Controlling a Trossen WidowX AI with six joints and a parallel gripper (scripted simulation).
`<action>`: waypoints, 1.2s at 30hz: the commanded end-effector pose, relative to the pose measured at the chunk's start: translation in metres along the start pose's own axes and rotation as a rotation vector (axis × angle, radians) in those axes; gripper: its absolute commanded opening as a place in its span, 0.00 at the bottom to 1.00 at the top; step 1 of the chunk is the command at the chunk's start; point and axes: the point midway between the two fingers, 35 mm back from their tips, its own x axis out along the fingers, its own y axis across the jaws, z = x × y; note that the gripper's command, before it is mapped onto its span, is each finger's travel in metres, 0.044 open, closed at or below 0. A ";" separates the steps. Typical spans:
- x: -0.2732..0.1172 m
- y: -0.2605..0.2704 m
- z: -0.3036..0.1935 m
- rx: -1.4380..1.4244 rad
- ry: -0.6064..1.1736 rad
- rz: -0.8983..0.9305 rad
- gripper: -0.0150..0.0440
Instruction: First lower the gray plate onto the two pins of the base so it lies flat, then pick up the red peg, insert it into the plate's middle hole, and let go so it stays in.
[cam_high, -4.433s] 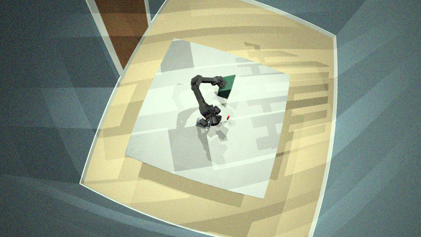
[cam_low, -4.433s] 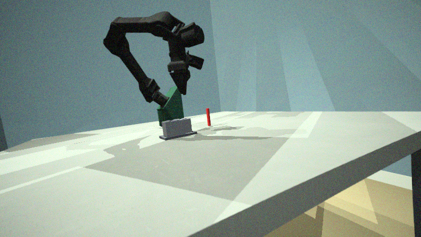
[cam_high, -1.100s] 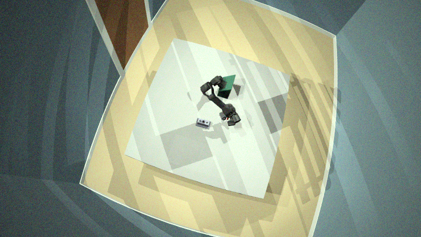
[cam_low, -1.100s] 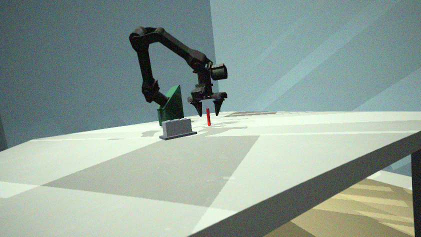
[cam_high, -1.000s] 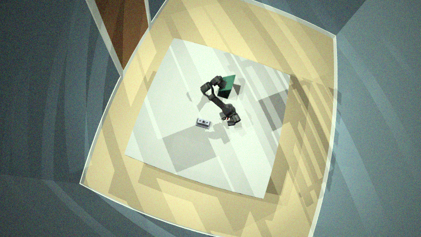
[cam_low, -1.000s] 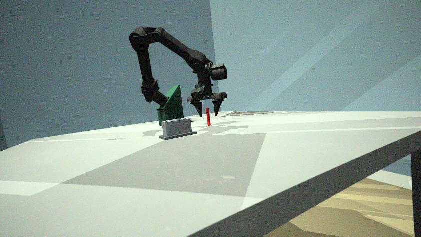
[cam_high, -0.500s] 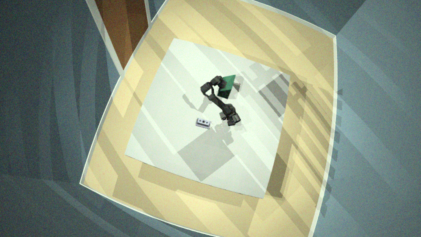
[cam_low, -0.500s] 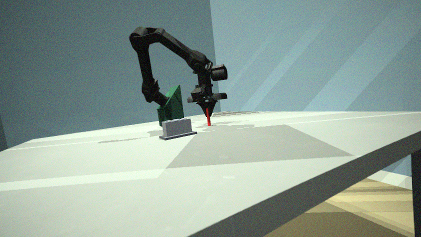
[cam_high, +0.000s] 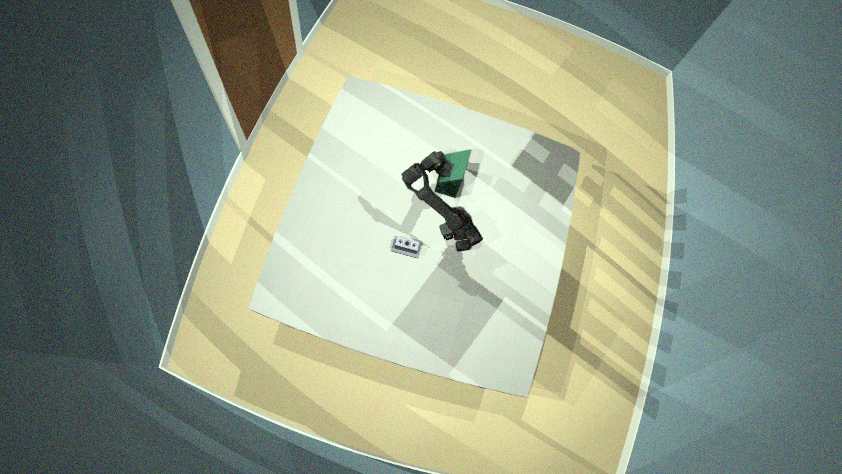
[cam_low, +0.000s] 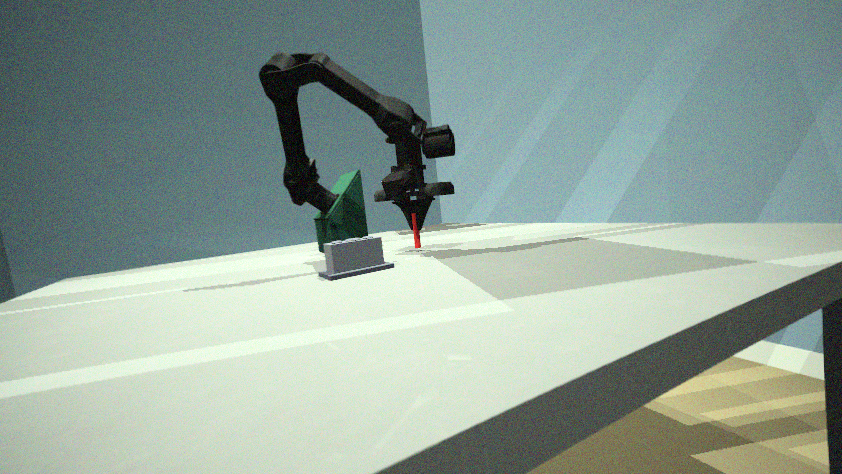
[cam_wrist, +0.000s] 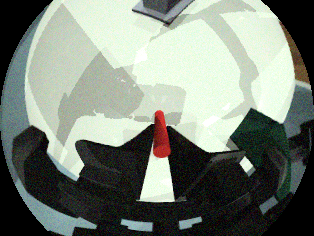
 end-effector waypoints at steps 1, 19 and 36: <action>-0.013 0.003 0.000 0.006 0.007 0.009 0.25; -0.069 0.007 -0.001 0.006 0.010 0.010 0.25; -0.065 0.017 0.036 -0.002 0.019 0.017 0.25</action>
